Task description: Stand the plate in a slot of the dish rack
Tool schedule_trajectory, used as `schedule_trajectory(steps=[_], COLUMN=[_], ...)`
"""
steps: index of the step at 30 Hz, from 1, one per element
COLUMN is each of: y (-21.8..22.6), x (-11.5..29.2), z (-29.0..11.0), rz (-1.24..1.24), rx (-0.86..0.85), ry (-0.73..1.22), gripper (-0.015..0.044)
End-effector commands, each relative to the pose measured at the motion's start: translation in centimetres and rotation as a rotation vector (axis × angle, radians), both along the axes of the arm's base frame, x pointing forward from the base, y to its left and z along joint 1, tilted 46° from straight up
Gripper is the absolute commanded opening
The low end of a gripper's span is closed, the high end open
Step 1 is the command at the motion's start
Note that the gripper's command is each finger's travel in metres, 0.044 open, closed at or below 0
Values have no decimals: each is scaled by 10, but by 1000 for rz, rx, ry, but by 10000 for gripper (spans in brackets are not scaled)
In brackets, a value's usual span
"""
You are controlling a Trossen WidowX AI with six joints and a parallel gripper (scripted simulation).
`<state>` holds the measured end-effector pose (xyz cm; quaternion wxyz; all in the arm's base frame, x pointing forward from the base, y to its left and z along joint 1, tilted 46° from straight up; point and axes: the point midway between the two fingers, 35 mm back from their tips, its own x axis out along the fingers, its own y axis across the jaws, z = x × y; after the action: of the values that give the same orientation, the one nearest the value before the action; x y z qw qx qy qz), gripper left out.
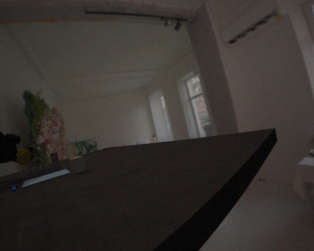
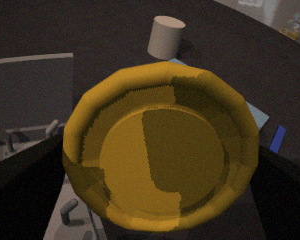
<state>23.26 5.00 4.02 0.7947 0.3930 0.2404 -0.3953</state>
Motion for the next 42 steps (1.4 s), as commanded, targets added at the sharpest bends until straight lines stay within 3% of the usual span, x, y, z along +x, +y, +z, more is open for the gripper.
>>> schedule_trajectory(steps=[1, 19, 42], y=[5, 30, 43], x=[0, -9, 11], z=[4, 32, 11], rz=[20, 112, 114], rx=[-34, -119, -117], ry=[-75, -442, -444], gripper=[0, 0, 0])
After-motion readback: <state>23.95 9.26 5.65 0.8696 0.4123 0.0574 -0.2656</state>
